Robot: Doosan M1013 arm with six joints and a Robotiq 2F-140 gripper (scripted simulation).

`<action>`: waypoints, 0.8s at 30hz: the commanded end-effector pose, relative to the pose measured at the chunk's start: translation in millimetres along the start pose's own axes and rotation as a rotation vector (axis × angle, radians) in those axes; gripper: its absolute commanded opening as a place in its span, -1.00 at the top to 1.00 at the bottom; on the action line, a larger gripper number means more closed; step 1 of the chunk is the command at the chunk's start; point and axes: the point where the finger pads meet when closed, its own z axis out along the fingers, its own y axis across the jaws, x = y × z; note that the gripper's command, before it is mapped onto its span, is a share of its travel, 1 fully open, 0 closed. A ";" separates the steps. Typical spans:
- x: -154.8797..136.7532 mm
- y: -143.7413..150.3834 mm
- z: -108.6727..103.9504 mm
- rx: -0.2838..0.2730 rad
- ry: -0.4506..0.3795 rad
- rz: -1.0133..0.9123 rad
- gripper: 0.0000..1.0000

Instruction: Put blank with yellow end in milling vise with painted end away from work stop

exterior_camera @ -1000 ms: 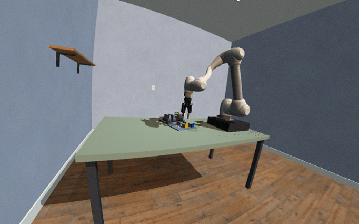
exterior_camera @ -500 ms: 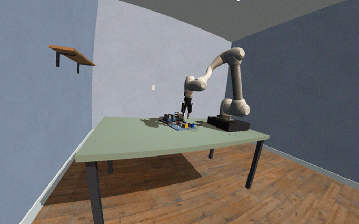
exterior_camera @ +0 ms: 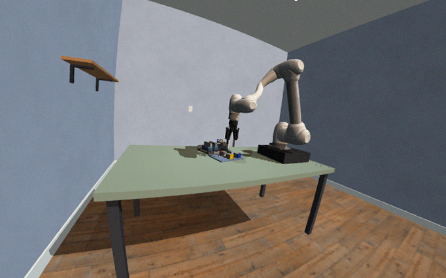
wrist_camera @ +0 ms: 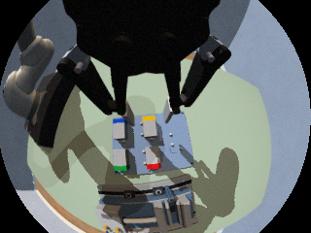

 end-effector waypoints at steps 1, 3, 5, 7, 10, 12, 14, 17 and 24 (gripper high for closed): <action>0.0 0.0 -0.3 0.000 0.000 0.000 0.11; 0.1 0.1 -0.5 0.000 0.000 0.000 0.11; 0.1 0.1 -0.7 0.000 0.000 0.000 0.11; 0.1 0.2 -0.9 0.000 0.000 0.000 0.11; 0.1 0.2 1.2 0.000 0.000 0.000 0.11; 0.2 0.2 5.2 0.000 0.000 0.000 0.11; 0.2 0.2 9.2 0.000 0.000 0.000 0.11; 0.2 0.2 15.2 0.000 0.000 0.000 0.11; 0.3 0.3 29.2 0.000 0.000 0.000 0.11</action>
